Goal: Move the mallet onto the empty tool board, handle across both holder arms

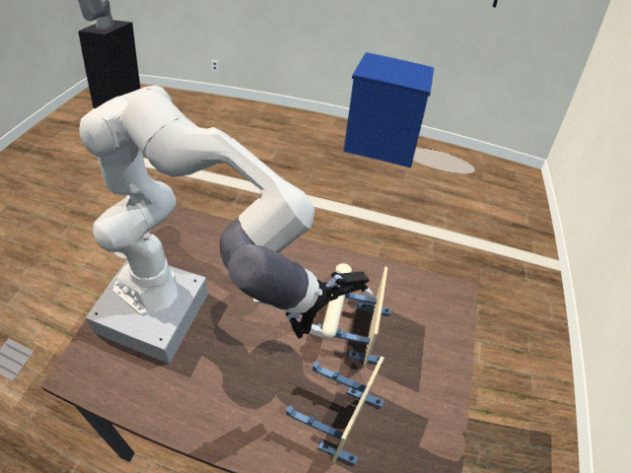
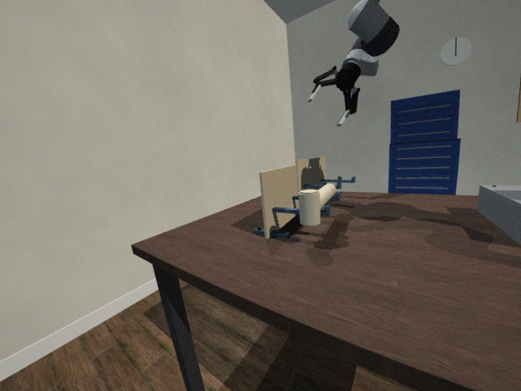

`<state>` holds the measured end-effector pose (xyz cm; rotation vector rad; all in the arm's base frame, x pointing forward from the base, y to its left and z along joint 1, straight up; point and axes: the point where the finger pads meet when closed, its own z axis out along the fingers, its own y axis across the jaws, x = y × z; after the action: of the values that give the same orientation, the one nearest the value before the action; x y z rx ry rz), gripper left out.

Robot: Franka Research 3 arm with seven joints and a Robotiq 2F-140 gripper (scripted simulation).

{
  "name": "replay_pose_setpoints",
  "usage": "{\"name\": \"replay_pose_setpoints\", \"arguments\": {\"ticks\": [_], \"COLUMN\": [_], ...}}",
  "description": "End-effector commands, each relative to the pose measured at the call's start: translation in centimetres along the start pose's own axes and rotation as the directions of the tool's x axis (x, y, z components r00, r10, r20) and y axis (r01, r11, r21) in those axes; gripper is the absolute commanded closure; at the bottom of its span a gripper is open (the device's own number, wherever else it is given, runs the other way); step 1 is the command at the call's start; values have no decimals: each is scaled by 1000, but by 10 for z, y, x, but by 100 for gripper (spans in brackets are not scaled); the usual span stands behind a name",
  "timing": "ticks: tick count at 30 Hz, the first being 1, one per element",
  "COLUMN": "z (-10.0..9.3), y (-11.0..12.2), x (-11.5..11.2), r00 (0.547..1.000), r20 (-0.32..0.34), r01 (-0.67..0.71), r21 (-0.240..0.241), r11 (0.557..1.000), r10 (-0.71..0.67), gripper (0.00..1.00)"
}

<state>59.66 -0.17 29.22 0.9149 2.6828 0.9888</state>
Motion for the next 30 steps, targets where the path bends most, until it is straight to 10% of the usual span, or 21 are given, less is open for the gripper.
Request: {"name": "replay_pose_setpoints", "arguments": {"ticks": [1,18,30], "z": [0,1,55], "y": [0,0,-5], "x": [0,0,33], "r00": [1000,1000,924], "r20": [0,-1,-118], "r01": [0,4,377], "r21": [0,2,127], "r11": [1000,1000,918], "r10": [0,-4,-363], "gripper": [0,0,0]}}
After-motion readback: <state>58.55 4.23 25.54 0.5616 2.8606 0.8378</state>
